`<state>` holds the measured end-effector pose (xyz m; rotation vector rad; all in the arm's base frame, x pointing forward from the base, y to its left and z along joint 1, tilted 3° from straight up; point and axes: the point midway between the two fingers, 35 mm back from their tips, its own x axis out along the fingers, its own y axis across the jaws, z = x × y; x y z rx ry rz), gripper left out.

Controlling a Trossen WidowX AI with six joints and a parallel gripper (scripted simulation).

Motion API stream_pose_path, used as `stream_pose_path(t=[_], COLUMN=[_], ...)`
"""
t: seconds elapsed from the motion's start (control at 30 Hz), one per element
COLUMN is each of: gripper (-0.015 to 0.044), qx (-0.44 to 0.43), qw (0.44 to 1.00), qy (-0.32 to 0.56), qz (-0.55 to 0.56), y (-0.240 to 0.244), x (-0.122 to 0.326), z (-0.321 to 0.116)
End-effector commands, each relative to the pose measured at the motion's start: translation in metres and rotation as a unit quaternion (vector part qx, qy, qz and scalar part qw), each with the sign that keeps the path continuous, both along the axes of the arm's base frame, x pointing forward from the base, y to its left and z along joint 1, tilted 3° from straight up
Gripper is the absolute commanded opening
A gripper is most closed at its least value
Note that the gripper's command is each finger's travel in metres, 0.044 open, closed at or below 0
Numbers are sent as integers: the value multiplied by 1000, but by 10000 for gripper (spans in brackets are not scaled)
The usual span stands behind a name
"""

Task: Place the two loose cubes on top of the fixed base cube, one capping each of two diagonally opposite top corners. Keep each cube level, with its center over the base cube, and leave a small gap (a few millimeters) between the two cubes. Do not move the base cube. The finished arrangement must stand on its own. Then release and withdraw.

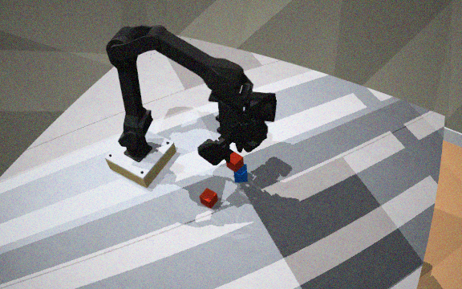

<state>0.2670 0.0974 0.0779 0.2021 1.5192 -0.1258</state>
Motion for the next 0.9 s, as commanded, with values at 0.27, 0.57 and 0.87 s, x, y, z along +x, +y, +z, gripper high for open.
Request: stream_pose_path(t=[0.27,0.57,0.87], gripper=[205,265,265], qx=[2,-9,-21], qw=[1000,986,935], qy=[-5,-10,-18], qz=[1,164,354], y=[0,-24,-52], x=[2,2,1], z=[13,18,26])
